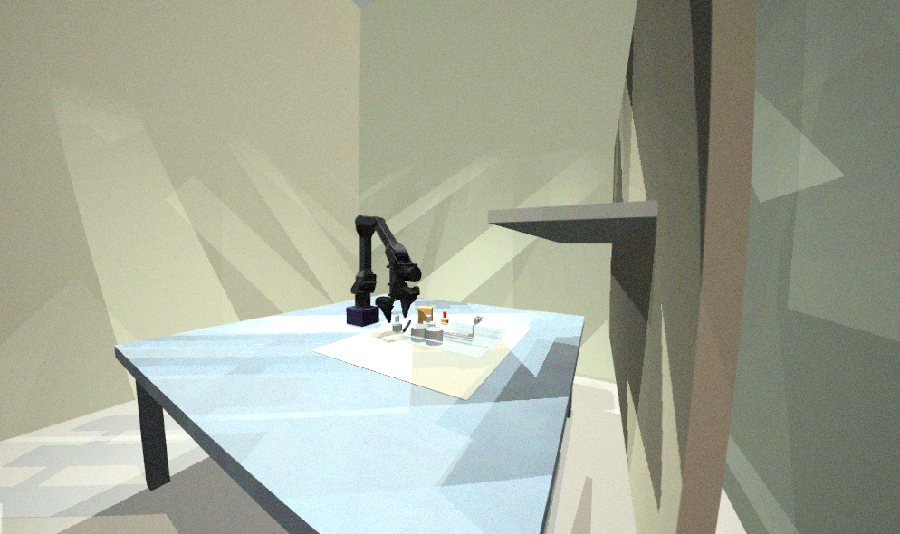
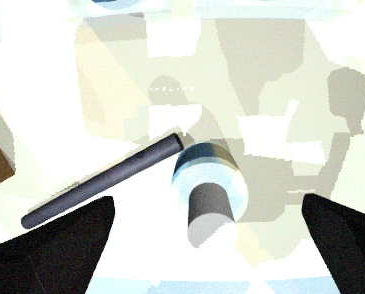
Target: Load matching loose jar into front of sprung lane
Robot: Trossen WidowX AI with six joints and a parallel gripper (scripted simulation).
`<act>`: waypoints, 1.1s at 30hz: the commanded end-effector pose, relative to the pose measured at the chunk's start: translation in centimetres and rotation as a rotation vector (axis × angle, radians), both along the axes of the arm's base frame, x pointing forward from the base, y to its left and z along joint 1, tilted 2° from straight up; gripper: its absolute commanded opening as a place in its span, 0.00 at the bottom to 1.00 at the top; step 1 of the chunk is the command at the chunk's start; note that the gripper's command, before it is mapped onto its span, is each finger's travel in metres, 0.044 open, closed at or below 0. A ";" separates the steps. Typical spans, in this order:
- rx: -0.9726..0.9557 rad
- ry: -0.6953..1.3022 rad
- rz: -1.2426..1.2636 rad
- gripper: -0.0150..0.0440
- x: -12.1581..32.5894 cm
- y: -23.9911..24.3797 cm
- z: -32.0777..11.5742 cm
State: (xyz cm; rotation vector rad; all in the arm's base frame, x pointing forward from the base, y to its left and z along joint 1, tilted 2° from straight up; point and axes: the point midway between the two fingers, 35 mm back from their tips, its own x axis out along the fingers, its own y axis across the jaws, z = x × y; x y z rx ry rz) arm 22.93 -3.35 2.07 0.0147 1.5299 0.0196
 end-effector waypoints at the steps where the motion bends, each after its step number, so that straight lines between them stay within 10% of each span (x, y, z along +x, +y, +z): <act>1: -0.002 0.003 -0.005 1.00 0.0 0.0 -0.8; 11: -0.002 0.003 -0.005 1.00 0.0 0.0 -2.1; 22: -0.002 0.003 -0.005 0.51 0.0 0.0 -2.1; 33: -0.001 -0.036 -0.012 0.25 0.6 -0.6 -0.9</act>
